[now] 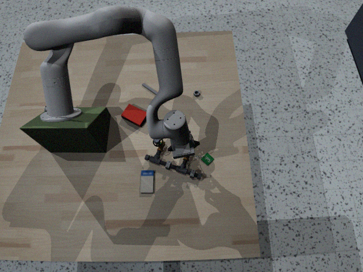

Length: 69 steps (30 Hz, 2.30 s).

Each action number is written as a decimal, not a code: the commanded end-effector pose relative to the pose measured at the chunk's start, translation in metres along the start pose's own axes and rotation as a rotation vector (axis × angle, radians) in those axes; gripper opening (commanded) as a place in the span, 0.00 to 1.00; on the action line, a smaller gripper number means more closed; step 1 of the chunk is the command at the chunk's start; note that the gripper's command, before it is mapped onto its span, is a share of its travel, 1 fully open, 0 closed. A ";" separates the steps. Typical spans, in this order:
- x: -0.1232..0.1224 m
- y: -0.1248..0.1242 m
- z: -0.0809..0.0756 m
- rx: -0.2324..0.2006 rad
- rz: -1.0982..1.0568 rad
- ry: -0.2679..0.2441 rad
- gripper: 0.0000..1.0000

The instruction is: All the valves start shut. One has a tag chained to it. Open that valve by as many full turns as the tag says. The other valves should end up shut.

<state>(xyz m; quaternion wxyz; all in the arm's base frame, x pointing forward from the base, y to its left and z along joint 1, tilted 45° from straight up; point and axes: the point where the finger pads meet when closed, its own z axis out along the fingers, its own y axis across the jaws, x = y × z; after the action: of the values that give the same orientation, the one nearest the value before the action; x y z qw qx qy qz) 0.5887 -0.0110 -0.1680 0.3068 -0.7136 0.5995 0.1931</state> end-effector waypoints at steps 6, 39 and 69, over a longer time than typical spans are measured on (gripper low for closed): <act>0.000 -0.001 -0.001 0.002 -0.177 0.001 0.00; 0.000 -0.001 -0.001 -0.019 -1.670 -0.013 0.00; 0.000 -0.001 -0.001 -0.001 -2.893 0.003 0.00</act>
<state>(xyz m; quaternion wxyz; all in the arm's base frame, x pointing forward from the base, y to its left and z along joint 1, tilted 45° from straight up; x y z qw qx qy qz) 0.5888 -0.0109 -0.1680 0.2492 -0.7027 -0.6158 -0.2546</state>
